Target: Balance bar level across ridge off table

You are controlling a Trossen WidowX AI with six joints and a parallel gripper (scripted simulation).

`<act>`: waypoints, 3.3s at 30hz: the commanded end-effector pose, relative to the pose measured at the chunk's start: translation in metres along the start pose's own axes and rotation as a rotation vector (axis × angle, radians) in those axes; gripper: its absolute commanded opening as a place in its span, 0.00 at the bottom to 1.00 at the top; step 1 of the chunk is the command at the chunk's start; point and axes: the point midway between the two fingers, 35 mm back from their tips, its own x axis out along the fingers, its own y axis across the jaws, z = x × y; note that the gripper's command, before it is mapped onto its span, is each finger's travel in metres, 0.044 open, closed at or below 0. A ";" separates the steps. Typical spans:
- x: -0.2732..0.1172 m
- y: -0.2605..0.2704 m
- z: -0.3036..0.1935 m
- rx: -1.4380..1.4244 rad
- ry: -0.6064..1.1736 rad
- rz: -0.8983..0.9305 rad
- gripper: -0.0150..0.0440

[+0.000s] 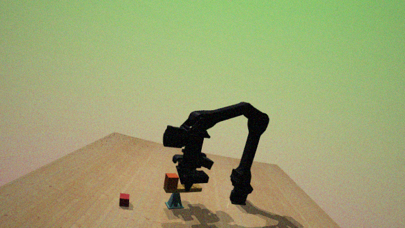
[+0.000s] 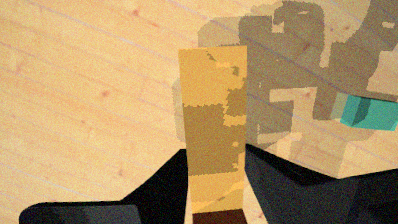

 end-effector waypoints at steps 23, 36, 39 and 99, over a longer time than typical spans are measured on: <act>0.000 0.000 0.000 0.000 0.000 0.000 0.55; 0.000 0.000 0.000 0.000 0.000 0.000 0.57; 0.000 0.000 0.000 0.000 0.000 0.000 0.57; -0.100 0.000 0.000 0.000 0.003 0.001 1.00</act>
